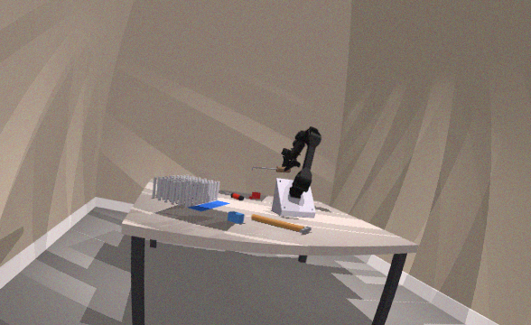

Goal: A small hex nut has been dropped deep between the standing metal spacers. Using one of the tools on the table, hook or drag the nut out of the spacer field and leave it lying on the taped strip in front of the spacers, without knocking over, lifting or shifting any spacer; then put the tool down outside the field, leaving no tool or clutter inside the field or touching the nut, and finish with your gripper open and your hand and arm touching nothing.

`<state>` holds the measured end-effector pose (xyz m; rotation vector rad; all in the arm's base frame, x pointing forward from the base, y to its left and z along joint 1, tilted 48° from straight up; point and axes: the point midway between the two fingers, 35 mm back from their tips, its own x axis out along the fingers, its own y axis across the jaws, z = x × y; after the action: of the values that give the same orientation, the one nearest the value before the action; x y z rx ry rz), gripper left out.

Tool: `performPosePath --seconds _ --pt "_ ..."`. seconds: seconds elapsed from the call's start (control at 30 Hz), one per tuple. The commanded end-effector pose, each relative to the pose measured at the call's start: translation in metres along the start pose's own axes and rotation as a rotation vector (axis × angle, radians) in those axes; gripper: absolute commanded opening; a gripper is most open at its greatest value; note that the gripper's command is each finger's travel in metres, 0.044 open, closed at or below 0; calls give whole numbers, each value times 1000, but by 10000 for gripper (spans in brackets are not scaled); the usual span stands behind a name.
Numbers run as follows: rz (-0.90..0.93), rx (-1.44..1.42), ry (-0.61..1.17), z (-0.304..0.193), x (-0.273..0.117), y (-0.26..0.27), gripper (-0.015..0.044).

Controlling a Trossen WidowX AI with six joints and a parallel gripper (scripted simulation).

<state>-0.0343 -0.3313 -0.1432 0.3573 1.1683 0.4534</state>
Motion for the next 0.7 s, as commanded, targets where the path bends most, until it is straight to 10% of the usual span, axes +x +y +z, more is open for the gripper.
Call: performPosePath --seconds 0.0,0.67 --pt "-7 36 27 31 -8 0 0" --pt "-105 214 149 163 -21 20 0"
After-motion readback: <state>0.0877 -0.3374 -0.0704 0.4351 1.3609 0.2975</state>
